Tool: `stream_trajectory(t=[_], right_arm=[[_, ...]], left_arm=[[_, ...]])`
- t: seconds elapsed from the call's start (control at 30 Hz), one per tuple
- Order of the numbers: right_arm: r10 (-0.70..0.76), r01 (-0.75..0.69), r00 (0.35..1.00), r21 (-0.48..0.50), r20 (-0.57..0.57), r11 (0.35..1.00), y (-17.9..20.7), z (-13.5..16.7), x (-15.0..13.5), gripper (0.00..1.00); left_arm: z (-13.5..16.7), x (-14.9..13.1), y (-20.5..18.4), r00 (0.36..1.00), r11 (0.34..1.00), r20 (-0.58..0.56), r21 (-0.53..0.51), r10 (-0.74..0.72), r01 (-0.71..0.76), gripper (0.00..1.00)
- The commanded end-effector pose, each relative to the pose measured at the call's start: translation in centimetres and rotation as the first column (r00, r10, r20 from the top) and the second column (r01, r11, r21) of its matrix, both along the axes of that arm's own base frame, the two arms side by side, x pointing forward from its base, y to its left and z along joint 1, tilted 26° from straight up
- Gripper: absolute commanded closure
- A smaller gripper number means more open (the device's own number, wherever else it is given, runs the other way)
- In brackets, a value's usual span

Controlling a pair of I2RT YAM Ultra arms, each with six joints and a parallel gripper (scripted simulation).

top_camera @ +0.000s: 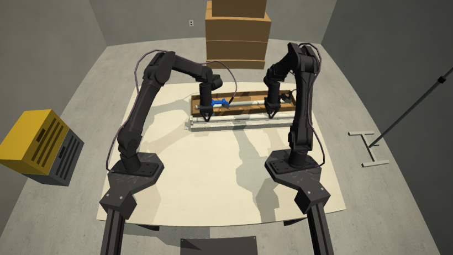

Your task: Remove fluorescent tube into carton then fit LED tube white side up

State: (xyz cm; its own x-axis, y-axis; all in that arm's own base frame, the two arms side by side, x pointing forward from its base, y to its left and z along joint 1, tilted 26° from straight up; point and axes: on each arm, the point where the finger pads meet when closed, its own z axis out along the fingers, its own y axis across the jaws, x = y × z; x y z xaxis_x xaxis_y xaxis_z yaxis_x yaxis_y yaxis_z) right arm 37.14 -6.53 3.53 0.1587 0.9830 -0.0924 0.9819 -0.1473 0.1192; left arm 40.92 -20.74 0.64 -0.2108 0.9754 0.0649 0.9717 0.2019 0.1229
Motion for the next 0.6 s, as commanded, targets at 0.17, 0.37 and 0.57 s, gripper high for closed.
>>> stream_trajectory(t=[0.17, 0.37, 0.57], right_arm=[[0.01, -0.008, 0.996, -0.029, 0.087, 1.0, -0.35, 0.85, 0.5, 0.89], [0.012, -0.007, 0.99, -0.039, 0.137, 0.999, -0.52, 0.91, 0.52, 0.89], [0.018, -0.01, 0.986, -0.045, 0.166, 0.999, -0.48, 0.9, 0.4, 0.89]], left_arm=[[0.97, 0.23, -0.72, 0.996, 1.0, 0.089, 0.002, -0.009, 0.009, 0.89], [1.0, 0.27, -0.76, 0.99, 1.0, 0.14, 0.012, -0.012, 0.011, 0.89], [0.98, 0.15, -0.75, 0.985, 1.0, 0.17, 0.021, -0.016, 0.012, 0.89]])
